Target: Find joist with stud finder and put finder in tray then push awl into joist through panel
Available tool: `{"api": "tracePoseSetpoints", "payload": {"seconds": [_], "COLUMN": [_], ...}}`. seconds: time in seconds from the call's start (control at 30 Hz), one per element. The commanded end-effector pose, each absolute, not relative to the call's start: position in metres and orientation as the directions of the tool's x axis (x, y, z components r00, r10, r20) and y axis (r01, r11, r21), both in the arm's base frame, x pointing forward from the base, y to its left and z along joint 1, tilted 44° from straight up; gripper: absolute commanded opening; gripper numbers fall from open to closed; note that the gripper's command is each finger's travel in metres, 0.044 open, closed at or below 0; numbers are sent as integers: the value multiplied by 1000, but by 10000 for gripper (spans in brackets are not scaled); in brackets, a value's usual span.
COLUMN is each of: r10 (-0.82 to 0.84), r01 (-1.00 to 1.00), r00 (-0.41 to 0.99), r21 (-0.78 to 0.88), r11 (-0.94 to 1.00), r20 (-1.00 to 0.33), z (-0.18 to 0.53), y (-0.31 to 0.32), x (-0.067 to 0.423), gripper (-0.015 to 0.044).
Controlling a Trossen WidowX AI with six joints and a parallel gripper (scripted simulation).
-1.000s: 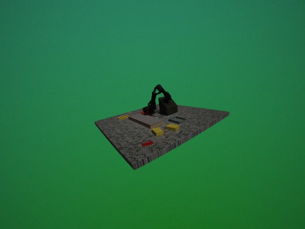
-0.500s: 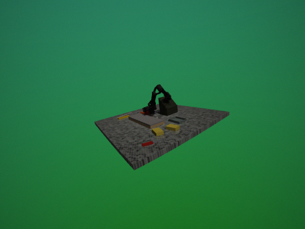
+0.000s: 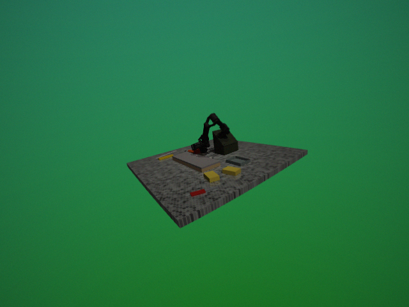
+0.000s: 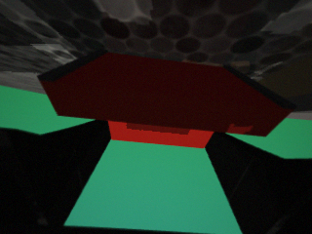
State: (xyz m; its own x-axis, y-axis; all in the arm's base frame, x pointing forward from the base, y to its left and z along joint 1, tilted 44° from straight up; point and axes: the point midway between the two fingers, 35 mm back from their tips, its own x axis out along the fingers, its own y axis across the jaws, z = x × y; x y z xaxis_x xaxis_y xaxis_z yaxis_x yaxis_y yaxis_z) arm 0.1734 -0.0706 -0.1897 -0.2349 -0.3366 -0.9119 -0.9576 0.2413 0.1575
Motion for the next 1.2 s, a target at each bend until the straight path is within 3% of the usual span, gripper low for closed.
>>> {"api": "tracePoseSetpoints", "payload": {"seconds": [0.0,1.17], "r10": [-322,-321], "r01": [-958,-958], "r00": [-233,-233], "r21": [160,160], "r11": [237,237], "r20": [-918,-918], "z": [-191,-189], "y": [-68,-65], "x": [174,175], "gripper": [378,378]}}
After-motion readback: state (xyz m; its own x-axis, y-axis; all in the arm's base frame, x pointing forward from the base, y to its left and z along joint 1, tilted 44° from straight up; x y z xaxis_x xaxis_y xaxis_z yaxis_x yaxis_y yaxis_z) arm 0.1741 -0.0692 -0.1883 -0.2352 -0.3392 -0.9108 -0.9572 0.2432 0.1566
